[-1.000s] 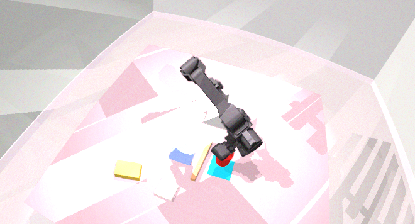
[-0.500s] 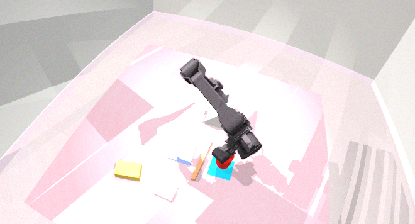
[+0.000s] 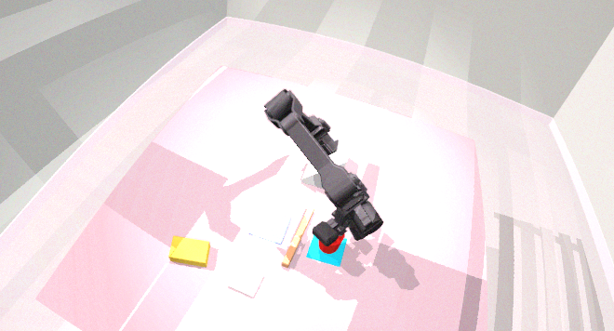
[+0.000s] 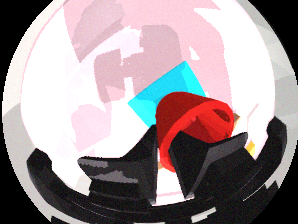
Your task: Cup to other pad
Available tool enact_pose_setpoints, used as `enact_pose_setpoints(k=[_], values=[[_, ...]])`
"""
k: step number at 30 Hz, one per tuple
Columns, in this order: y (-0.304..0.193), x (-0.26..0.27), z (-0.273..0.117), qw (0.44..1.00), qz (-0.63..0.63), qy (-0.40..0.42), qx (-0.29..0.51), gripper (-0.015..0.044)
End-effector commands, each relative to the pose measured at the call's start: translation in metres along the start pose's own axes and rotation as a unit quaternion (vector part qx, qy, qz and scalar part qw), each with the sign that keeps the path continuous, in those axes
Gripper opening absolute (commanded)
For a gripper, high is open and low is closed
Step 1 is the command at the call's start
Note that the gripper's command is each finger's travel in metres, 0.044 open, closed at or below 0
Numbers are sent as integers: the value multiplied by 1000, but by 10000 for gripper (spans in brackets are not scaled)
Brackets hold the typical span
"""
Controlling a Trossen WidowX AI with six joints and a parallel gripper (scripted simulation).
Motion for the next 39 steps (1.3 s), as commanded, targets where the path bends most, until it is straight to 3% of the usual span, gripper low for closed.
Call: enact_pose_setpoints(k=[1,15,20,39], values=[[1,2,6,1000,-5,-2,2,0],[0,0,4,1000,0,0,1,0],[0,0,4,1000,0,0,1,128],[1,0,-16,1000,-2,0,1,128]])
Point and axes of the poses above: the point midway between the two fingers, 35 mm back from their tips, its own z axis out along the fingers, its own x axis across the jaws, y = z × x, the point moved 8 cm from there along -z, back along the fingers, and after that the axes turned 6 degrees about z, right-handed, at the moved point
